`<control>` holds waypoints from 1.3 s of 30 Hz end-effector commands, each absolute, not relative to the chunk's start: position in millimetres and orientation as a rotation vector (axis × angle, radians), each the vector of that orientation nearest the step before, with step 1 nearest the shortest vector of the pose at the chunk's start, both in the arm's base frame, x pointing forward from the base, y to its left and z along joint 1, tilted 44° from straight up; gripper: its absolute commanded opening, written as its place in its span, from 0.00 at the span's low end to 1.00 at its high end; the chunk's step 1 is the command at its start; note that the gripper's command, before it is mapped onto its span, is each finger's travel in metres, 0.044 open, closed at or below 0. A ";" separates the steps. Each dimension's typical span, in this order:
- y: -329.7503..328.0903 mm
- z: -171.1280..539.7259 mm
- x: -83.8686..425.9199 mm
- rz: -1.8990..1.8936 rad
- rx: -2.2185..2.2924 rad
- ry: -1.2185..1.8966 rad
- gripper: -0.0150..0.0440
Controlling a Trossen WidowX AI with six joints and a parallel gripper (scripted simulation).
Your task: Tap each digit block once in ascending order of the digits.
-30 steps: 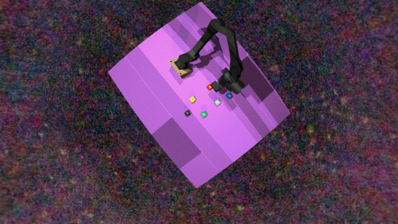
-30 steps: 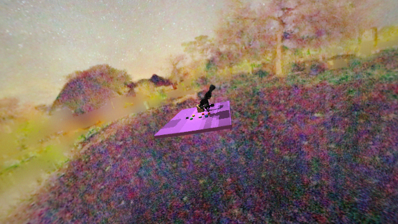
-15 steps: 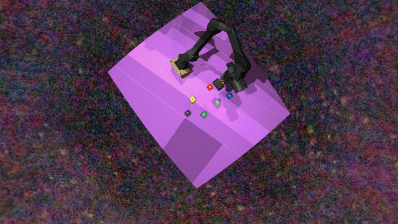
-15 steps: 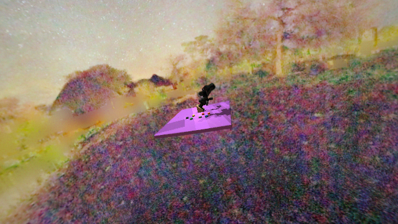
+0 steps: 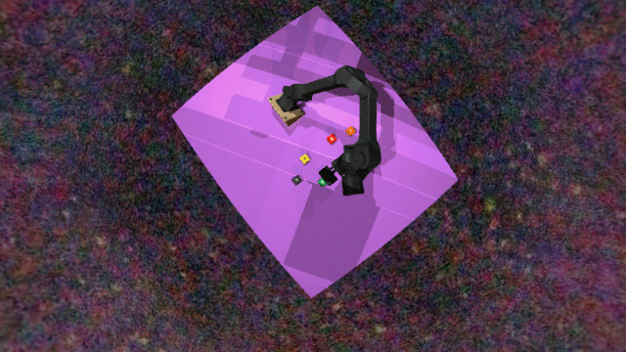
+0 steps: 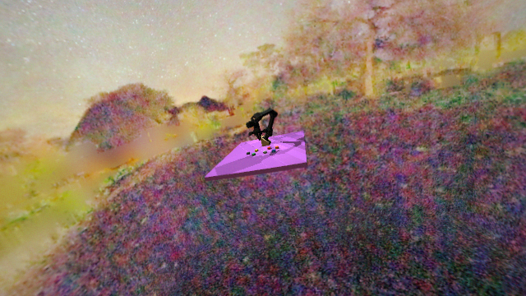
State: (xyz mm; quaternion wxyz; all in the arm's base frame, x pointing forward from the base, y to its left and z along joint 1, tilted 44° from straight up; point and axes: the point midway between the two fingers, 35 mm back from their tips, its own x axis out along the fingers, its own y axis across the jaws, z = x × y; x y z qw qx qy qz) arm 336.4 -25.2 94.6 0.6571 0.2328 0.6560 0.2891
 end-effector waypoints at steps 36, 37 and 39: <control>-11.5 -45.1 350.7 0.668 0.531 1.484 0.29; -10.4 -46.2 350.6 0.668 0.531 1.484 0.29; -8.2 -48.5 350.4 0.668 0.531 1.484 0.29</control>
